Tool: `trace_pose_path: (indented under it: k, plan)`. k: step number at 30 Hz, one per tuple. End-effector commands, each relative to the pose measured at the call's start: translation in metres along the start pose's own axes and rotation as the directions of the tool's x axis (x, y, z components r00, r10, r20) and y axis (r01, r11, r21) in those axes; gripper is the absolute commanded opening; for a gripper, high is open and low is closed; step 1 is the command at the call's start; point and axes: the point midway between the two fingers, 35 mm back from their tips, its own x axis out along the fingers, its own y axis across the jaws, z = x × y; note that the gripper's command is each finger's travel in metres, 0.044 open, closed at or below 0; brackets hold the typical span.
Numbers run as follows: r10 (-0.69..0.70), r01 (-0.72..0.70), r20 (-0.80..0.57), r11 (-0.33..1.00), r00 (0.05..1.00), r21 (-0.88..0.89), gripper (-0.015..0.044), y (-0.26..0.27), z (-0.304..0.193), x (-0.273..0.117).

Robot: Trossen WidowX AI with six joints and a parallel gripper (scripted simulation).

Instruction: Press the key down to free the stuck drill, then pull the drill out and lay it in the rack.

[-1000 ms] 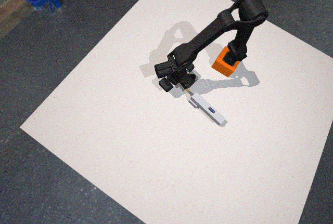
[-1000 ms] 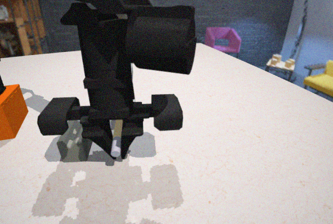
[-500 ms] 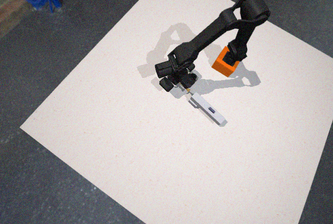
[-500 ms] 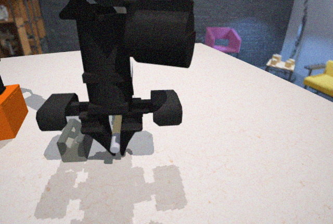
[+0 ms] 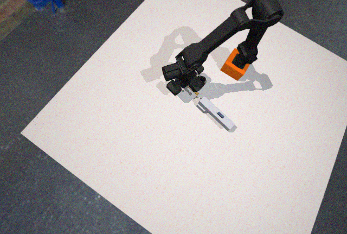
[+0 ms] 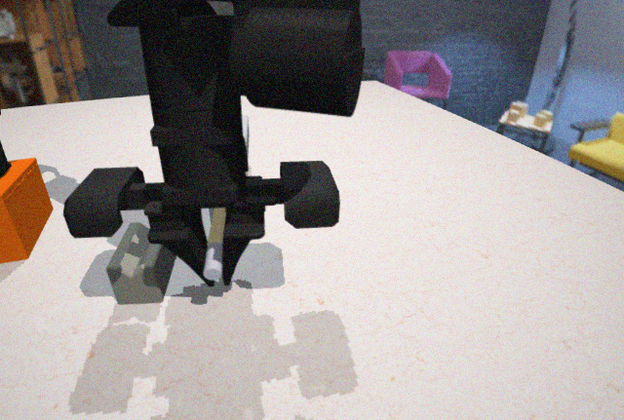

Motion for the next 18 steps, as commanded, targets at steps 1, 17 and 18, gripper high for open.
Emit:
trace_pose_path:
  k: [1,17,18]
  plan:
    - [-0.004,0.004,-0.003,1.000,1.000,-0.002,0.0000,-0.0002,0.0000,-0.0033]
    - [-0.004,0.004,-0.003,1.000,1.000,-0.002,0.0000,0.0013,0.0013,-0.0091]
    - [-0.004,0.003,-0.003,1.000,1.000,-0.002,0.0000,0.0014,0.0014,-0.0095]
